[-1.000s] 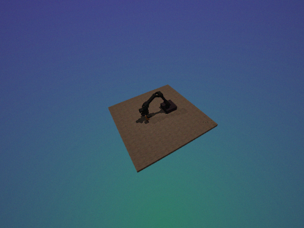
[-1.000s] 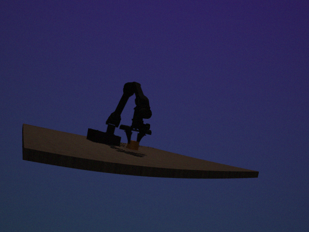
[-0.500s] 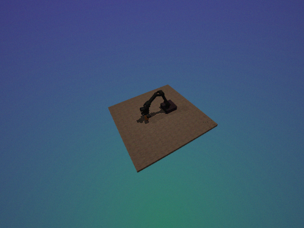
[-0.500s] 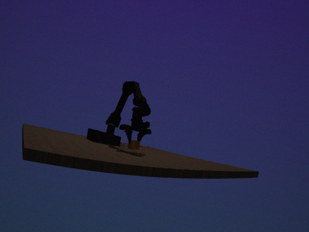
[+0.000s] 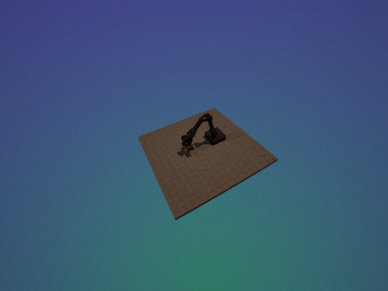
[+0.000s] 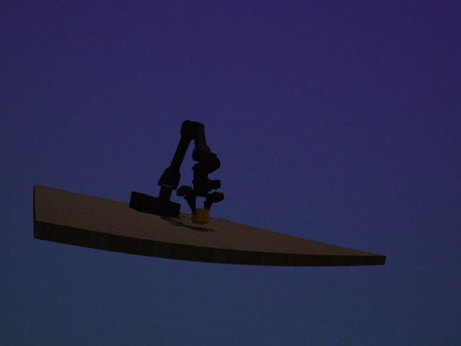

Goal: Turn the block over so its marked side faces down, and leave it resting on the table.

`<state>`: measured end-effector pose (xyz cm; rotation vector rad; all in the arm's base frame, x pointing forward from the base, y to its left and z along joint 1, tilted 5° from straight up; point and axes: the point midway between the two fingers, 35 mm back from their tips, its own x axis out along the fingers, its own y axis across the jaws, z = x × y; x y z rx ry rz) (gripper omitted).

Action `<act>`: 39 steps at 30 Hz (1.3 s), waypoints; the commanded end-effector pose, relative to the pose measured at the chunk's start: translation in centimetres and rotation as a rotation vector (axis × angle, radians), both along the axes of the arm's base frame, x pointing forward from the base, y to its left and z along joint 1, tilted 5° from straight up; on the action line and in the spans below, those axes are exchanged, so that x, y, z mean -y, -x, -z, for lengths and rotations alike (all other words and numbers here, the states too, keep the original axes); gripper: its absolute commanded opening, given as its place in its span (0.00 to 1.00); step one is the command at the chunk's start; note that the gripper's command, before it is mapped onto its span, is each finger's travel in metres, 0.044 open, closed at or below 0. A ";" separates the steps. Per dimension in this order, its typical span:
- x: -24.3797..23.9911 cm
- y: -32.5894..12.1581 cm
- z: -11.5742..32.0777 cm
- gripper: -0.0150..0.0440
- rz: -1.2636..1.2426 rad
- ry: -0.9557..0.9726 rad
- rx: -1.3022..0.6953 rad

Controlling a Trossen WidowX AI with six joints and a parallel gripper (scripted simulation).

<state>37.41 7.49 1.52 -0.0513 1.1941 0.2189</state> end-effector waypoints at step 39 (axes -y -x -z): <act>-0.3 -0.2 3.2 0.25 0.045 -0.109 0.538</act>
